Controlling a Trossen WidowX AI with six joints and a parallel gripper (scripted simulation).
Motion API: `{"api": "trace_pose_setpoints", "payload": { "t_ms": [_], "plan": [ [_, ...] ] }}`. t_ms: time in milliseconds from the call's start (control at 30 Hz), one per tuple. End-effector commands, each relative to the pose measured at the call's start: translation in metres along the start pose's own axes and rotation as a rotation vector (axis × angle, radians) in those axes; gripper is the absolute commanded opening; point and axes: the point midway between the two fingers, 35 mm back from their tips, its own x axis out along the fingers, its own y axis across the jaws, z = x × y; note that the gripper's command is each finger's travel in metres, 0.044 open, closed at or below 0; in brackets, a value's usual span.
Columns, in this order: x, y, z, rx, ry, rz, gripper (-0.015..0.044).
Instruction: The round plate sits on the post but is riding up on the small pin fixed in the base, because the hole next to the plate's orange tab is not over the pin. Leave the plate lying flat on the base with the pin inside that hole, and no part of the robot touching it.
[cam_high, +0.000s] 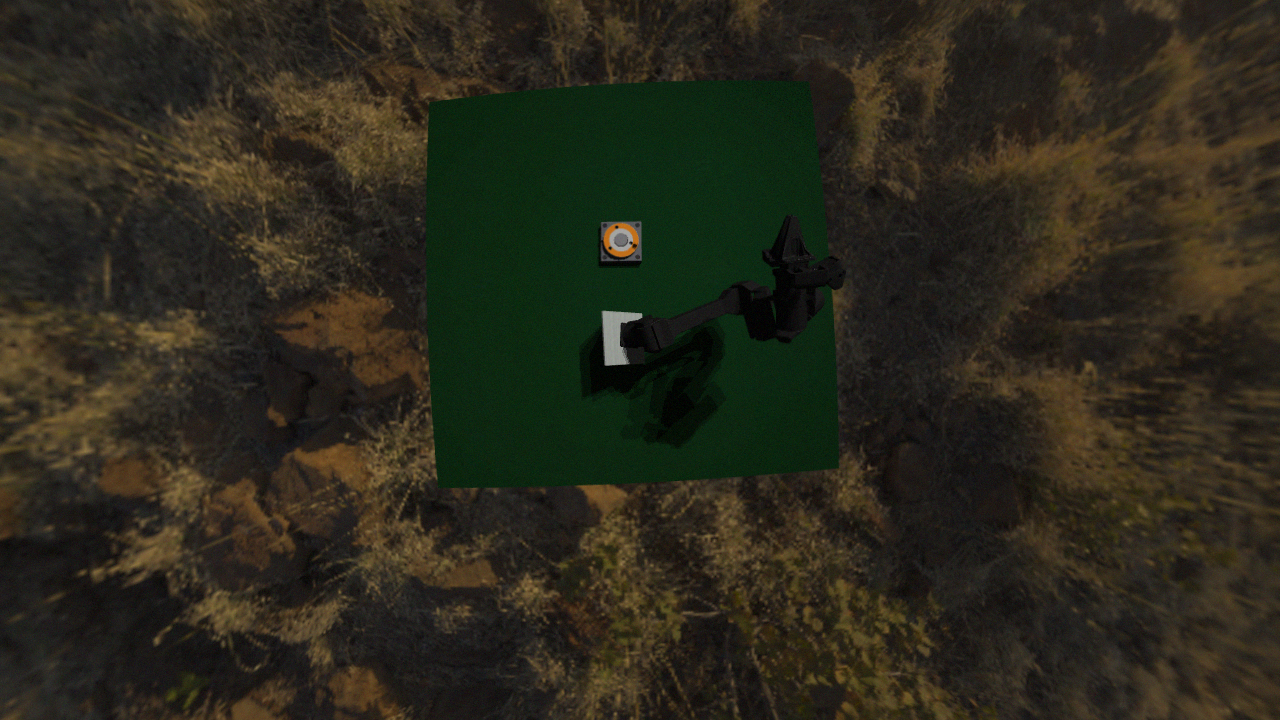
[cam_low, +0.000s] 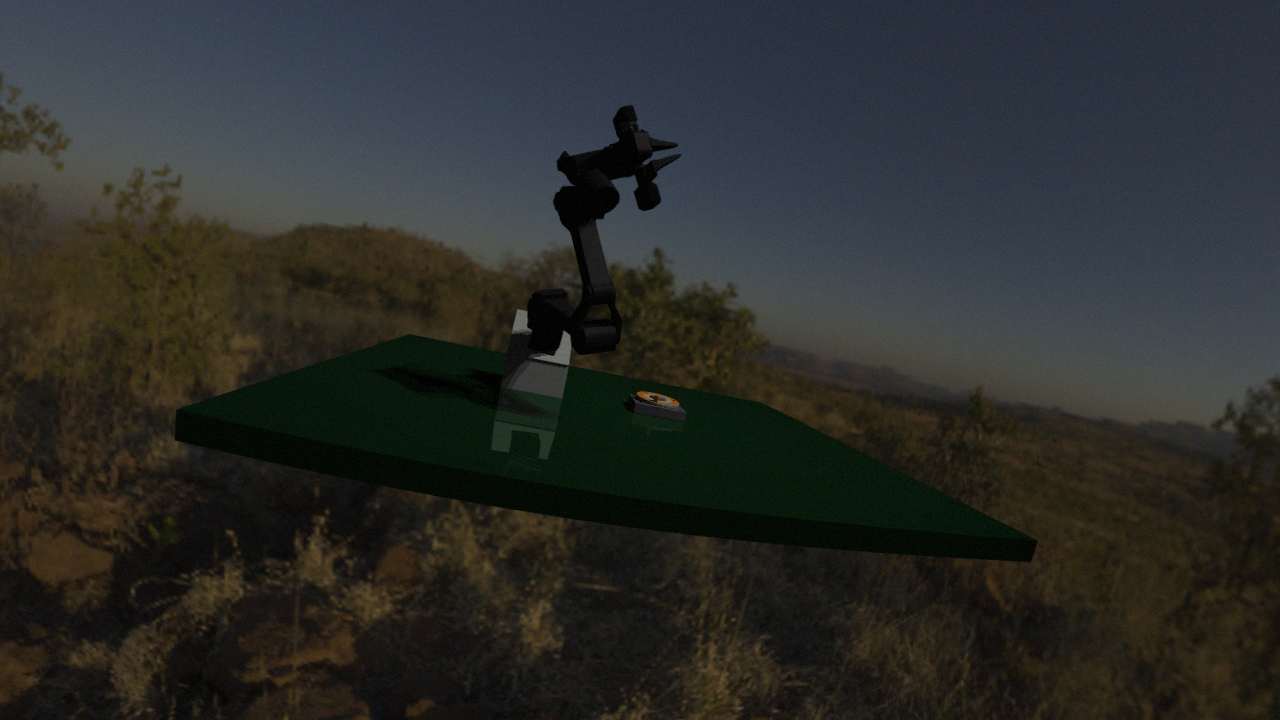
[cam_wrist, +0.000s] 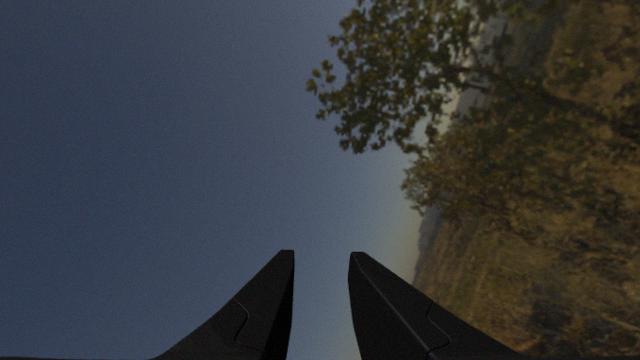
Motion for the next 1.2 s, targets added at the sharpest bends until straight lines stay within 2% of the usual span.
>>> {"api": "trace_pose_setpoints", "payload": {
  "t_ms": [0,333,533,600,733,900,1067,1167],
  "plan": [
    [0.018,0.037,-0.038,-0.285,-0.072,-0.066,0.0000],
    [0.066,0.049,-0.104,-0.596,-0.063,-0.130,0.0000],
    [0.120,0.010,-0.172,-0.875,0.099,-0.256,0.0000],
    [0.127,0.000,-0.182,-0.904,0.132,-0.280,0.0000],
    [0.155,-0.061,-0.224,-1.017,0.310,-0.415,0.0000],
    [0.165,-0.127,-0.253,-1.078,0.491,-0.558,0.0000],
    [0.154,-0.220,-0.279,-1.100,0.750,-0.774,0.0000],
    [0.143,-0.254,-0.284,-1.081,0.845,-0.863,0.0000]
  ]
}}
